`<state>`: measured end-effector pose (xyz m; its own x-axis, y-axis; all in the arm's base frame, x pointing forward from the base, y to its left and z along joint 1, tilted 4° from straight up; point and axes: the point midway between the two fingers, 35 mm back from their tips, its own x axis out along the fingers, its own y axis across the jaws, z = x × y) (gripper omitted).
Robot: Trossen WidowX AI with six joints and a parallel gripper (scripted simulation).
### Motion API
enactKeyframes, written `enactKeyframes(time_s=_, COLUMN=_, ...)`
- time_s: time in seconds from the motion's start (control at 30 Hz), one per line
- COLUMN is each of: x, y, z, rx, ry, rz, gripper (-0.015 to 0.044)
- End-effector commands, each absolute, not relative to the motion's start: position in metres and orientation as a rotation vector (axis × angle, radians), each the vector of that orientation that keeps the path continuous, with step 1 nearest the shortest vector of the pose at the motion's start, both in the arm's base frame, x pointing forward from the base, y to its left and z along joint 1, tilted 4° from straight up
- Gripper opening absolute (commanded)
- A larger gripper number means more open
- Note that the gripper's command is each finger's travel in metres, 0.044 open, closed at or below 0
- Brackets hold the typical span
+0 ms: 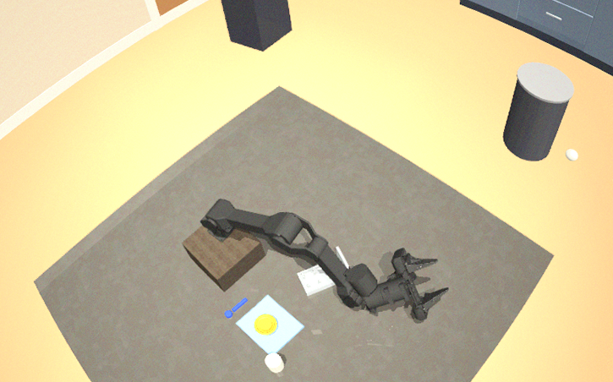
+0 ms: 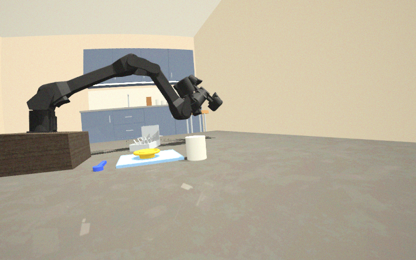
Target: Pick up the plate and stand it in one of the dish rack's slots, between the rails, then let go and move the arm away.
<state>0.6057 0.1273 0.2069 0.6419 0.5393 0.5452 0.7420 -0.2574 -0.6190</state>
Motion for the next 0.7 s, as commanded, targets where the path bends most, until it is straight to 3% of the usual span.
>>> enactKeyframes(time_s=0.0, x=0.606, y=0.127, z=0.207, rx=-1.937, ry=-1.004, rz=-0.272, gripper=0.04)
enactKeyframes(time_s=0.67, x=0.647, y=0.037, z=0.205, rx=-1.645, ry=-0.476, rz=0.099, gripper=0.04)
